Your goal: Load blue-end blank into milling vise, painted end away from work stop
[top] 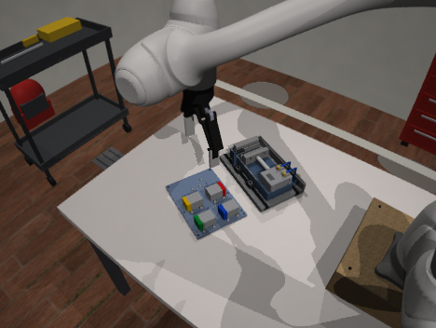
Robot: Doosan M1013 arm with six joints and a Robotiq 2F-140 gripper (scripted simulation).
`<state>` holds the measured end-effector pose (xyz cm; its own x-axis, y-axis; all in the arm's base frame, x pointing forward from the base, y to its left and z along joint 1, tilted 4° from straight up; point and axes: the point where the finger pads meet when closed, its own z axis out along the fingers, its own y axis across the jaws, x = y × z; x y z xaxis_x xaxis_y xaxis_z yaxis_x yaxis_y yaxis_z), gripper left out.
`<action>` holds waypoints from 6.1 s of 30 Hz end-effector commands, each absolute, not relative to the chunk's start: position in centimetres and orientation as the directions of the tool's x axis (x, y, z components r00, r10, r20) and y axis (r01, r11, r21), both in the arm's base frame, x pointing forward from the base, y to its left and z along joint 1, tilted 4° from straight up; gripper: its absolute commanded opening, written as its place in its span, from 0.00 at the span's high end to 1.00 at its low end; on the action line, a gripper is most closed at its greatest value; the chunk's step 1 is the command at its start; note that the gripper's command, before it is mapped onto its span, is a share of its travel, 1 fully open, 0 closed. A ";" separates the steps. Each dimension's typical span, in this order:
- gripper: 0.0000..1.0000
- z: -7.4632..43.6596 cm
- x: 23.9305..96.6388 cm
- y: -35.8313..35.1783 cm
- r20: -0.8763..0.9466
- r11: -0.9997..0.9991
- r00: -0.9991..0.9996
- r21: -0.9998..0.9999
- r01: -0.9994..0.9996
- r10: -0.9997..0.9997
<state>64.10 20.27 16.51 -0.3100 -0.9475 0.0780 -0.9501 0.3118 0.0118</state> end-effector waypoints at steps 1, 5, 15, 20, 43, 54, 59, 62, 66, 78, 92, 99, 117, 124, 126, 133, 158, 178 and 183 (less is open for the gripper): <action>0.00 16.9 64.0 20.0 0.078 0.312 -0.310 0.012 -0.950 -0.948; 0.00 17.9 63.8 19.1 0.078 0.312 -0.310 0.012 -0.950 -0.948; 0.00 20.1 63.3 17.2 0.078 0.312 -0.310 0.012 -0.950 -0.948; 0.00 19.7 63.4 17.5 0.078 0.312 -0.310 0.012 -0.950 -0.948; 0.00 19.2 63.5 17.9 0.078 0.312 -0.310 0.012 -0.950 -0.948; 0.00 19.0 63.6 18.1 0.078 0.312 -0.310 0.012 -0.950 -0.948; 0.00 18.9 63.6 18.2 0.078 0.312 -0.310 0.012 -0.950 -0.948; 0.00 18.9 63.6 18.2 0.078 0.312 -0.310 0.012 -0.950 -0.948; 0.00 18.8 63.6 18.3 0.078 0.312 -0.310 0.012 -0.950 -0.948; 0.00 18.6 63.7 18.5 0.074 0.148 -0.146 0.024 -0.989 -0.986; 0.00 18.5 63.7 18.5 0.073 0.087 -0.085 0.028 -0.996 -0.994; 0.00 18.6 63.7 18.5 0.072 0.068 -0.065 0.029 -0.997 -0.995; 0.00 18.7 63.6 18.4 0.064 -0.158 0.161 0.045 -0.986 -0.985; 0.00 18.6 63.6 18.4 0.062 -0.226 0.229 0.049 -0.973 -0.971; 0.00 18.6 63.6 18.4 0.060 -0.256 0.259 0.051 -0.965 -0.964; 0.00 18.6 63.7 18.4 0.054 -0.358 0.361 0.057 -0.932 -0.931; 0.00 18.6 63.7 18.4 0.038 -0.599 0.603 0.070 -0.797 -0.797; 0.00 18.6 63.7 18.5 0.022 -0.745 0.748 0.075 -0.663 -0.664; 0.00 18.6 63.7 18.5 0.018 -0.774 0.777 0.076 -0.628 -0.629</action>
